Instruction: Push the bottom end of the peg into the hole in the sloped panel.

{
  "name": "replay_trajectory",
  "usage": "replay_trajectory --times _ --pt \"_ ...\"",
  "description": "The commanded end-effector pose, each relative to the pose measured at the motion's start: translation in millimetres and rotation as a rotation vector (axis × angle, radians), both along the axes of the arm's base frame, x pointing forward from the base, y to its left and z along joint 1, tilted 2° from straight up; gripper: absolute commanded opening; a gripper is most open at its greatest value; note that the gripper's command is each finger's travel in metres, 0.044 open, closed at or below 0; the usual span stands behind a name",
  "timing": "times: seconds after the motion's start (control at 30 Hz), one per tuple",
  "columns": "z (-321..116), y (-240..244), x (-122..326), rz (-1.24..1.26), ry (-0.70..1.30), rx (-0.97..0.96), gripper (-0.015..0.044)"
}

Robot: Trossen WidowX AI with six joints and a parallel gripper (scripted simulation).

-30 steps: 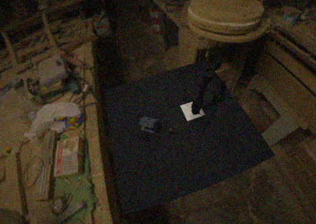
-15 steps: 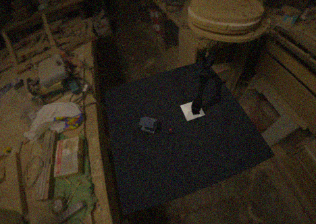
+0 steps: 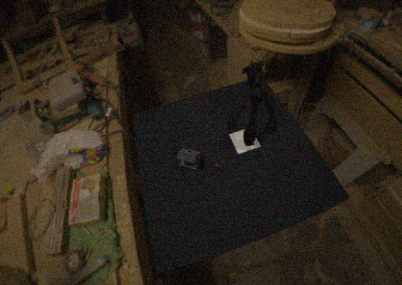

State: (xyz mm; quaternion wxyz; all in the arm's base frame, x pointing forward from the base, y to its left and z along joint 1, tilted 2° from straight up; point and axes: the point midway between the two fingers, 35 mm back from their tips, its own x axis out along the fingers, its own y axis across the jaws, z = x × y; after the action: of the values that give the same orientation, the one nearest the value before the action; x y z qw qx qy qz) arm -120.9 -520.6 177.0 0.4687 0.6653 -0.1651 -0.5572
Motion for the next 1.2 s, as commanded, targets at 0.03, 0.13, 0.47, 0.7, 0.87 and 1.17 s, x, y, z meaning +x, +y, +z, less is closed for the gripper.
replay_trajectory --times 0.03,0.13,0.47,0.7,0.87,1.17 --pt "-0.5 -1.5 28.2 0.043 0.007 0.017 0.0440" --pt "-1.3 -2.3 46.9 0.075 0.013 0.027 0.0440" --pt "-2.3 0.2 108.5 0.178 0.034 0.055 0.0440" --pt "0.0 5.2 152.7 0.247 0.035 0.065 0.0440" --pt "-1.5 11.9 183.1 0.301 0.045 0.081 0.0440" --pt "-5.1 29.0 235.8 0.401 0.067 0.113 0.0440"
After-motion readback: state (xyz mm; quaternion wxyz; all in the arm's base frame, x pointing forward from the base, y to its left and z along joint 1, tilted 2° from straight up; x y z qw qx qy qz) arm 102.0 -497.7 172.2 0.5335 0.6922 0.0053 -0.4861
